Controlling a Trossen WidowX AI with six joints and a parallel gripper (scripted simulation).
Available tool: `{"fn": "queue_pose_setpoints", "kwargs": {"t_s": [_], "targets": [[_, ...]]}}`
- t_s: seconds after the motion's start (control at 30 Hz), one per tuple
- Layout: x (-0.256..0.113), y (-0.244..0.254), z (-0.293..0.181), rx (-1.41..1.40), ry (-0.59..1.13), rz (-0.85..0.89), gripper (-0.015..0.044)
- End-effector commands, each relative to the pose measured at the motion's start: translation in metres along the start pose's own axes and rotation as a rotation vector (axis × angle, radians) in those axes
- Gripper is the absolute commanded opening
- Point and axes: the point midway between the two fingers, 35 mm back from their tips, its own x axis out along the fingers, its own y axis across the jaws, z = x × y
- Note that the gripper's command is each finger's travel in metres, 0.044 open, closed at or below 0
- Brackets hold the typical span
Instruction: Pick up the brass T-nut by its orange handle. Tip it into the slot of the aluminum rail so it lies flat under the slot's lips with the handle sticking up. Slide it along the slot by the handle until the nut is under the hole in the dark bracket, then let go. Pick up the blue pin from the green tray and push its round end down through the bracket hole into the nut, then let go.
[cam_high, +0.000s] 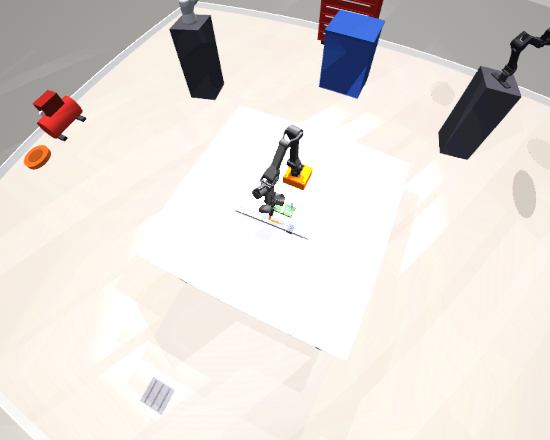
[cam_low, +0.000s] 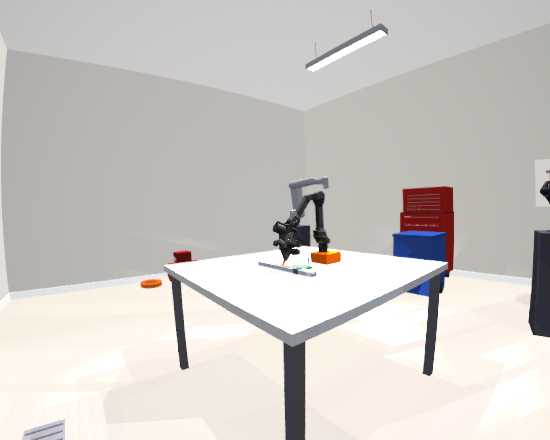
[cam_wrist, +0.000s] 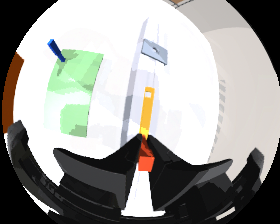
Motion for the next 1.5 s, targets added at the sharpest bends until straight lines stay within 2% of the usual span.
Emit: {"fn": "queue_pose_setpoints", "kwargs": {"t_s": [0.0, 1.47], "targets": [[0.0005, -0.0024, -0.0013, 0.002, 0.004, 0.009, -0.015], [0.0012, -0.0074, -0.0013, 0.028, 0.004, 0.101, -0.015]]}}
